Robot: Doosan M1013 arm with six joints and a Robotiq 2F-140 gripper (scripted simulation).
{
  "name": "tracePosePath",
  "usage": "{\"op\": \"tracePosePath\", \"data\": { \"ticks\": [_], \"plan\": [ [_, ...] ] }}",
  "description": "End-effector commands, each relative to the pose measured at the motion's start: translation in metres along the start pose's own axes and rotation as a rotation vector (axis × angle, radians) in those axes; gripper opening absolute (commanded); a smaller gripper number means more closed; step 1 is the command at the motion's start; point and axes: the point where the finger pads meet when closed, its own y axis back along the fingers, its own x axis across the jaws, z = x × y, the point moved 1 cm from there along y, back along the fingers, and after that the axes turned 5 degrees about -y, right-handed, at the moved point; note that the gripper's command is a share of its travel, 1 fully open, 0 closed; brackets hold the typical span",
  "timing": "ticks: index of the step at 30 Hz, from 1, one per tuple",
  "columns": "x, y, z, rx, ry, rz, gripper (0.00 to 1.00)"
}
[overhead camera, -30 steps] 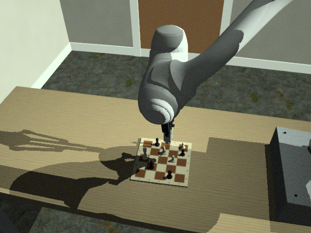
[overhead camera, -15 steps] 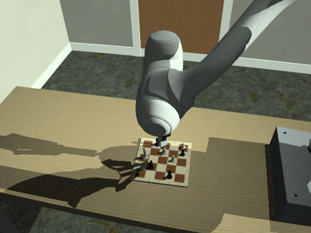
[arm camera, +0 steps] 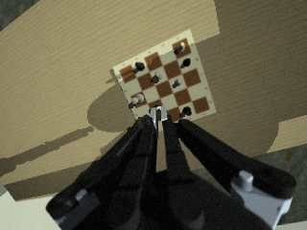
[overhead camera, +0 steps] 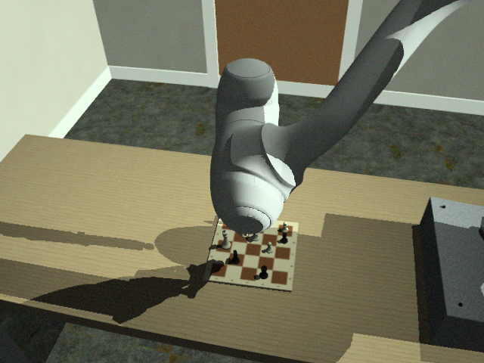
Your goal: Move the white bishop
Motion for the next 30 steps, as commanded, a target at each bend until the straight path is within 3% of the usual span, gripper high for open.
{"op": "tracePosePath", "data": {
  "ticks": [1, 5, 7, 8, 22, 24, 25, 30],
  "plan": [
    [-0.003, 0.001, 0.01, -0.019, 0.279, -0.004, 0.0],
    [-0.005, 0.001, 0.018, -0.012, 0.486, -0.017, 0.0],
    [-0.005, 0.001, 0.018, -0.012, 0.486, -0.017, 0.0],
    [-0.005, 0.001, 0.019, -0.007, 0.638, -0.026, 0.0],
    [-0.009, 0.002, 0.037, 0.032, 1.338, -0.063, 0.0],
    [-0.009, 0.002, 0.037, 0.032, 1.338, -0.063, 0.0],
    [-0.009, 0.002, 0.038, 0.041, 1.487, -0.068, 0.0],
    [-0.009, 0.002, 0.041, 0.056, 1.721, -0.075, 0.0]
  ]
}}
